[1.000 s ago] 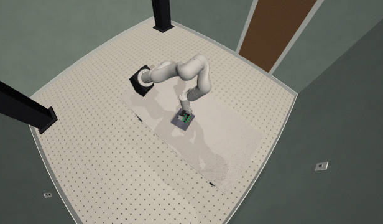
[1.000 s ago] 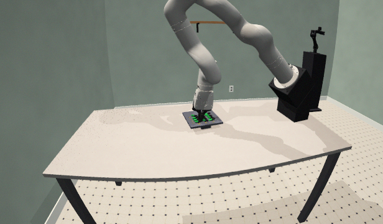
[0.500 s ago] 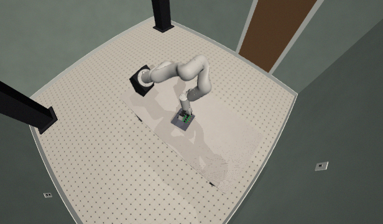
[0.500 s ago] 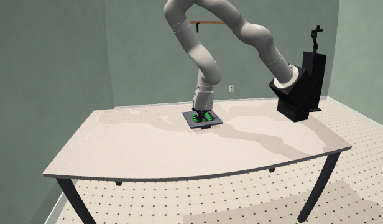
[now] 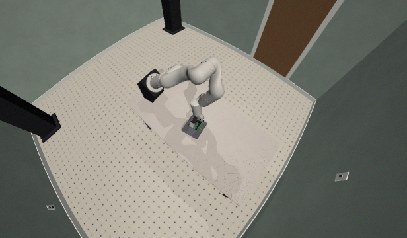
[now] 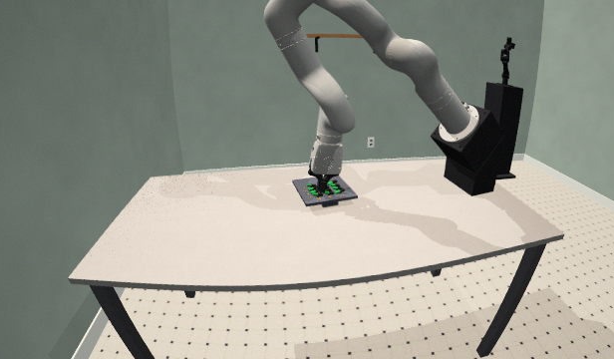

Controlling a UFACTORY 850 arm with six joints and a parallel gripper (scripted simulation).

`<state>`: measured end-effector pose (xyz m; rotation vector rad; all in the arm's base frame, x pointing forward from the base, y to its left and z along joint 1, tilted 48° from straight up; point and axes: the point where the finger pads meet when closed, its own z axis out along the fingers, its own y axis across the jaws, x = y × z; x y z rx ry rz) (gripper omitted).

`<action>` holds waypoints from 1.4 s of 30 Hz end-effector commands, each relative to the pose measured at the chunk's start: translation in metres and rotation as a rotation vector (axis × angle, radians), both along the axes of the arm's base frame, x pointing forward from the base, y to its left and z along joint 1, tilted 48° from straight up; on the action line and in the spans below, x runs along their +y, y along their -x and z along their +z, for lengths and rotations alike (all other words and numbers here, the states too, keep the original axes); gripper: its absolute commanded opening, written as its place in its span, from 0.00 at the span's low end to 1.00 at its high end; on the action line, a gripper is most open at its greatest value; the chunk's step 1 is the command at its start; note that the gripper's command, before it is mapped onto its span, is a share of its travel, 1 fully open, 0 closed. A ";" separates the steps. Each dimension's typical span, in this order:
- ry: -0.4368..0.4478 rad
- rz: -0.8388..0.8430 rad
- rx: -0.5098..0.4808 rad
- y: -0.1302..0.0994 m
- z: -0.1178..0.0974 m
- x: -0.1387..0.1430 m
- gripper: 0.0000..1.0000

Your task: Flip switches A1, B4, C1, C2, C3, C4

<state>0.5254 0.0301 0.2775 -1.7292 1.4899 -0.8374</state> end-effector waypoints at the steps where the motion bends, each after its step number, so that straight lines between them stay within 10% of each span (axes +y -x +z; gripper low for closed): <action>1: 0.000 0.000 -0.001 0.010 0.007 -0.001 0.00; 20: 0.000 0.000 -0.001 0.017 0.012 -0.003 0.00; 26: 0.001 0.000 -0.001 0.032 -0.013 -0.076 0.00; 42: 0.000 0.000 -0.001 0.034 -0.016 -0.082 0.00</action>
